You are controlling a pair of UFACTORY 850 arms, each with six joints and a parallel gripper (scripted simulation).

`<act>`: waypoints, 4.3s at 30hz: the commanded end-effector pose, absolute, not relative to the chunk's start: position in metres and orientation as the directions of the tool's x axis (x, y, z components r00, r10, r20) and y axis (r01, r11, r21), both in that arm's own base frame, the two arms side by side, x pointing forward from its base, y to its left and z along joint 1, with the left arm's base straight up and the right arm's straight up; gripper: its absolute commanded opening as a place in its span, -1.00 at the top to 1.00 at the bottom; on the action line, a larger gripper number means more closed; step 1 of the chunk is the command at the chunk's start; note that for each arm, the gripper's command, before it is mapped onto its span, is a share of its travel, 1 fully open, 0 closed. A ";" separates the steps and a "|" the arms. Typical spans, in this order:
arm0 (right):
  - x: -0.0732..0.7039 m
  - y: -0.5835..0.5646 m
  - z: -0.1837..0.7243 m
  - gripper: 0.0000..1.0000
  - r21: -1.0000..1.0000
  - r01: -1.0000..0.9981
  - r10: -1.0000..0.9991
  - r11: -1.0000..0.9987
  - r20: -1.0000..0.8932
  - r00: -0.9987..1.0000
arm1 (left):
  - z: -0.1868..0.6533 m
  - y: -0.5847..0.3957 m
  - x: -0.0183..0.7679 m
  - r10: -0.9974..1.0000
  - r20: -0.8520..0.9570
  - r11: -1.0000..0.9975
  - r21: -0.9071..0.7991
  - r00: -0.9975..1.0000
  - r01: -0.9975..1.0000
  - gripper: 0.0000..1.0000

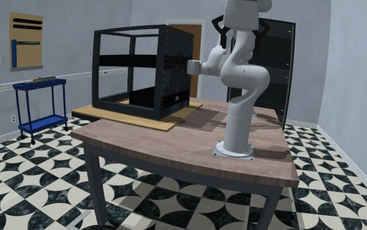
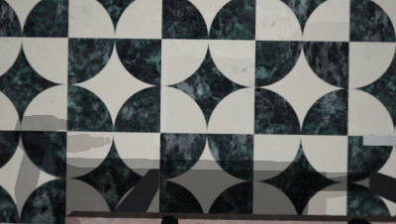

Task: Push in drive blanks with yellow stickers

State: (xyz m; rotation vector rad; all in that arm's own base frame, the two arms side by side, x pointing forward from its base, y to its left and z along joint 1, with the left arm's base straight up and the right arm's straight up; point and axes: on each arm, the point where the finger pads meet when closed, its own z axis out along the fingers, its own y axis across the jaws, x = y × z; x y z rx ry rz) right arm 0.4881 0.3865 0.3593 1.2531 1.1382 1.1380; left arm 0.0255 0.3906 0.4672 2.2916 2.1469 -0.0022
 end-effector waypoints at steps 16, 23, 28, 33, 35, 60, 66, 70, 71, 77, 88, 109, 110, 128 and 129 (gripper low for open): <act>0.479 0.388 0.361 1.00 1.000 -0.003 0.995 -0.002 0.002 0.096 | 0.468 0.391 0.026 0.998 0.000 -0.065 0.000 0.065 0.998 -1.00; 0.443 0.391 0.361 1.00 1.000 -0.002 0.995 -0.002 0.002 0.096 | 0.468 0.391 0.026 0.998 0.000 -0.065 0.000 0.065 0.998 -1.00; 0.414 0.394 0.360 1.00 1.000 -0.002 0.995 -0.002 0.002 0.096 | 0.468 0.391 0.026 0.998 0.000 -0.065 0.000 0.065 0.998 -1.00; 0.402 0.395 0.360 1.00 1.000 -0.002 0.995 -0.002 0.002 0.096 | 0.468 0.391 0.026 0.998 0.000 -0.065 0.000 0.065 0.998 -1.00; 0.397 0.396 0.360 1.00 1.000 -0.002 0.995 -0.002 0.002 0.096 | 0.468 0.391 0.026 0.998 0.000 -0.065 0.000 0.065 0.998 -1.00; 0.394 0.396 0.360 -1.00 1.000 -0.002 0.995 -0.002 0.002 0.096 | 0.468 0.391 0.026 0.998 0.000 -0.065 0.000 0.065 0.998 -1.00; 0.394 0.396 0.360 -1.00 1.000 -0.002 0.995 -0.002 0.002 0.096 | 0.468 0.391 0.026 0.998 0.000 -0.065 0.000 0.065 0.998 -1.00; 0.394 0.396 0.360 -1.00 1.000 -0.002 0.995 -0.002 0.002 0.096 | 0.468 0.391 0.026 0.998 0.000 -0.065 0.000 0.065 0.998 -1.00; 0.394 0.396 0.360 -1.00 1.000 -0.002 0.995 -0.002 0.002 0.096 | 0.468 0.391 0.026 0.998 0.000 -0.065 0.000 0.065 0.998 -1.00; 0.394 0.396 0.360 -1.00 1.000 -0.002 0.995 -0.002 0.002 0.096 | 0.468 0.391 0.026 0.998 0.000 -0.065 0.000 0.065 0.998 -1.00; 0.394 0.396 0.360 -1.00 1.000 -0.002 0.995 -0.002 0.002 0.096 | 0.468 0.391 0.026 0.998 0.000 -0.065 0.000 0.065 0.998 -1.00; 0.394 0.396 0.360 -1.00 1.000 -0.002 0.995 -0.002 0.002 0.096 | 0.468 0.391 0.026 0.998 0.000 -0.065 0.000 0.065 0.998 -1.00; 0.394 0.396 0.360 -1.00 1.000 -0.002 0.995 -0.002 0.002 0.096 | 0.468 0.391 0.026 0.998 0.000 -0.065 0.000 0.065 0.998 -1.00; 0.394 0.396 0.360 -1.00 1.000 -0.002 0.995 -0.002 0.002 0.096 | 0.468 0.391 0.026 0.998 0.000 -0.065 0.000 0.065 0.998 -1.00; 0.394 0.396 0.360 -1.00 1.000 -0.002 0.995 -0.002 0.002 0.096 | 0.468 0.391 0.026 0.998 0.000 -0.065 0.000 0.065 0.998 -1.00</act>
